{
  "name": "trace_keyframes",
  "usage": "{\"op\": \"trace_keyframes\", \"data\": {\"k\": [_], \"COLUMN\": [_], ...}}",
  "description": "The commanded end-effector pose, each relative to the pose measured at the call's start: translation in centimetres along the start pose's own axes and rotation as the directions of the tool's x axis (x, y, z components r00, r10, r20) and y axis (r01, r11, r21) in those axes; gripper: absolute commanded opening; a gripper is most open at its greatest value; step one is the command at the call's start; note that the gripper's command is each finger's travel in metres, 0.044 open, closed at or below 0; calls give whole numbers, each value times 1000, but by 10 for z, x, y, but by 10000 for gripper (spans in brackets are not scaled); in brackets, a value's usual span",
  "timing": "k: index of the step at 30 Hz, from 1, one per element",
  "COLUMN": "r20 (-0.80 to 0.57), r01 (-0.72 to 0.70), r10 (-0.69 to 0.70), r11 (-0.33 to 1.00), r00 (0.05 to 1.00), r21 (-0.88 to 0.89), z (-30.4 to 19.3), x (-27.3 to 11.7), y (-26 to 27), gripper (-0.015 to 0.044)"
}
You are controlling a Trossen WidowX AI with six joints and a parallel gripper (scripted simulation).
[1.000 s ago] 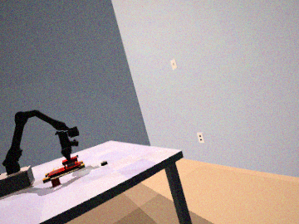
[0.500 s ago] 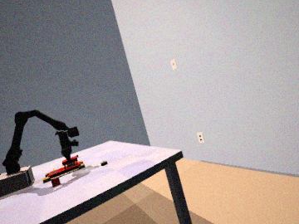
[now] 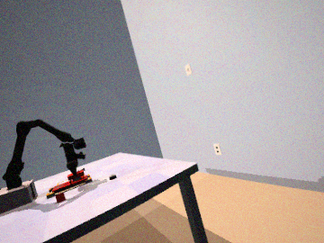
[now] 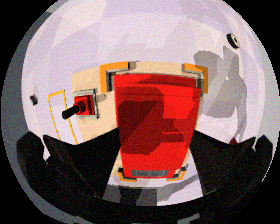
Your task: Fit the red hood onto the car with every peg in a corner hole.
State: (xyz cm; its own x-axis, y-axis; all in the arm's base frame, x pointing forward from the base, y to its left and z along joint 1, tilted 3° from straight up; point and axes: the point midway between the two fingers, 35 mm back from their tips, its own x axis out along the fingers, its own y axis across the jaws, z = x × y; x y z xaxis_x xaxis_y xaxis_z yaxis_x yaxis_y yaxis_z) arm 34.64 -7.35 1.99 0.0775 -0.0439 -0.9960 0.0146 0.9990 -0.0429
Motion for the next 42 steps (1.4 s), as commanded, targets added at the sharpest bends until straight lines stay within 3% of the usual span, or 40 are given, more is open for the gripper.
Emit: {"op": "trace_keyframes", "data": {"k": [1,42], "r20": [-6,-4], "r01": [2,2], "r10": [-2,-2], "r11": [1000,1000], "r00": [1000,1000], "r21": [3,2], "z": [-1,-1], "x": [4,4], "y": [0,-1], "gripper": [0,0]}}
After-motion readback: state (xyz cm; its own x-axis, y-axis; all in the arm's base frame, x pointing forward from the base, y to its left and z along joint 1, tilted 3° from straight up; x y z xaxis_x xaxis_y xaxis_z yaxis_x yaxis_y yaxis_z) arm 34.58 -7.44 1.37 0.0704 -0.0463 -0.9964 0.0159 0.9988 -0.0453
